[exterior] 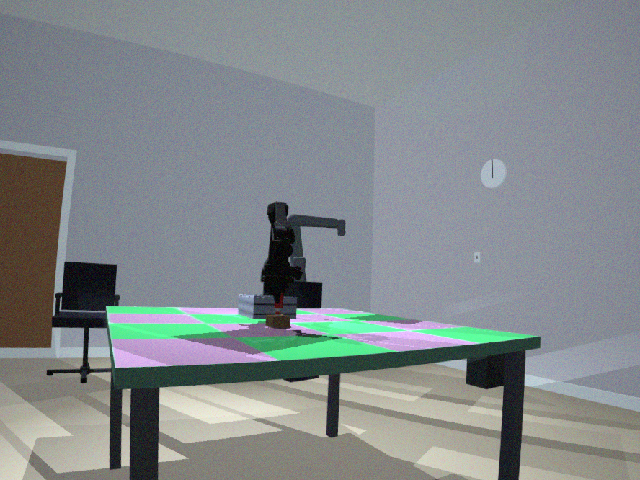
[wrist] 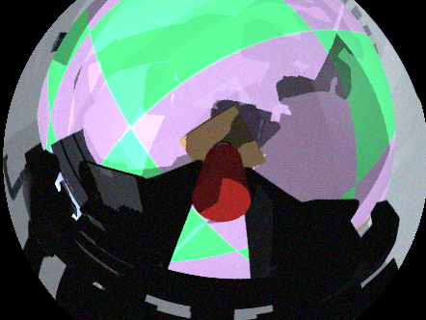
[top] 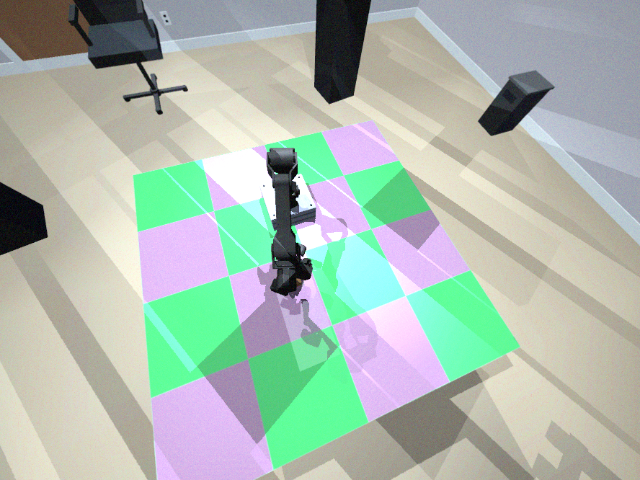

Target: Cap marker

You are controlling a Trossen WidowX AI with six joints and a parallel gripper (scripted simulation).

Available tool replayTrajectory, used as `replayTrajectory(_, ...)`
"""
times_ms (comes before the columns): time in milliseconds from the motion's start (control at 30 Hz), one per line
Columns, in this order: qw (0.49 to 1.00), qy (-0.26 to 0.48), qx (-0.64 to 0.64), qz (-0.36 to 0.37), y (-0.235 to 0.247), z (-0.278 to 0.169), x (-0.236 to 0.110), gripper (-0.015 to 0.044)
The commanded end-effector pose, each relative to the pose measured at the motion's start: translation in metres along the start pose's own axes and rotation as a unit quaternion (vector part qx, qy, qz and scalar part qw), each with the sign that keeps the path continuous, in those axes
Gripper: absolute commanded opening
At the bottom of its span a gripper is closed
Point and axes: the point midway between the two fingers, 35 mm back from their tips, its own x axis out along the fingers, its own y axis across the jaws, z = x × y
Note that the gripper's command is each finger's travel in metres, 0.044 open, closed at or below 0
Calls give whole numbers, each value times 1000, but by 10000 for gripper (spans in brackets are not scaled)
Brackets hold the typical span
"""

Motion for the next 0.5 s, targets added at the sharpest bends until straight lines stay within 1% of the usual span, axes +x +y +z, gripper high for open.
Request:
replayTrajectory(0,1000,2,-2,0,1,-1,6,0)
replayTrajectory(200,1000,2,-2,0,1,-1,6,0)
replayTrajectory(467,1000,1,0,1,1,0,5,210)
